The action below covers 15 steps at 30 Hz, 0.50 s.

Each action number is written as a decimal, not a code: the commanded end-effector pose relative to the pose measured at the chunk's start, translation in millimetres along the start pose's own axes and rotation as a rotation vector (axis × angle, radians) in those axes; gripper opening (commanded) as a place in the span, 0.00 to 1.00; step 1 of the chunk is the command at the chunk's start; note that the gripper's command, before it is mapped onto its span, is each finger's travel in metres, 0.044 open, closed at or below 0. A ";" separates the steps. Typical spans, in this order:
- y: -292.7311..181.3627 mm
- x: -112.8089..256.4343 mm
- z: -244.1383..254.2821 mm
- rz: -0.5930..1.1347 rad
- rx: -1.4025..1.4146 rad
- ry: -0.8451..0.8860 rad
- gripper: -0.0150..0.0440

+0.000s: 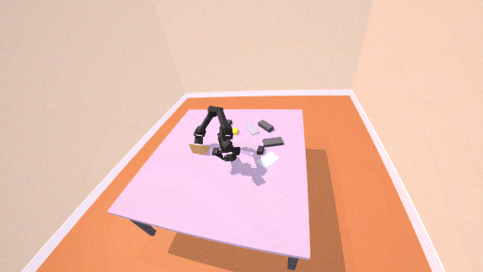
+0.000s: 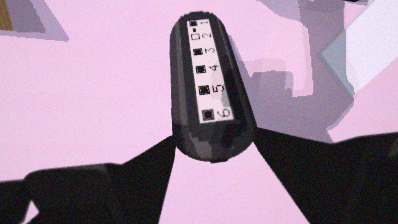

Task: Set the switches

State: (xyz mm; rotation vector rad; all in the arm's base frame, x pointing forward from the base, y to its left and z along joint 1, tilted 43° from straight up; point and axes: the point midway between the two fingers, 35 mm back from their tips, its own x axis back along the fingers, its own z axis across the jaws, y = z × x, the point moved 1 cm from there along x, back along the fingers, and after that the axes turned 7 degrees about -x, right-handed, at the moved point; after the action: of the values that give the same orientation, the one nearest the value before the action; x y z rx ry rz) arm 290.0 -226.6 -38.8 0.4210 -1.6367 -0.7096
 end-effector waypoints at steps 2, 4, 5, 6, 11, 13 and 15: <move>0.2 -8.5 0.1 -0.015 0.001 0.015 0.83; -0.9 -9.7 0.0 -0.015 0.001 0.015 0.83; -1.4 -10.3 -0.1 -0.015 0.001 0.015 0.83; -1.9 -10.9 -0.1 -0.015 0.001 0.015 0.83; -4.3 -14.0 -0.4 -0.015 0.001 0.015 0.83; -5.3 -15.3 -0.5 -0.015 0.001 0.015 0.83; -6.3 -16.5 -0.6 -0.015 0.001 0.015 0.83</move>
State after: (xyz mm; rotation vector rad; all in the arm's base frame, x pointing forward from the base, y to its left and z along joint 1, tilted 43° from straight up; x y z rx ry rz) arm 290.9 -227.3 -51.3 0.4218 -1.6364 -0.7095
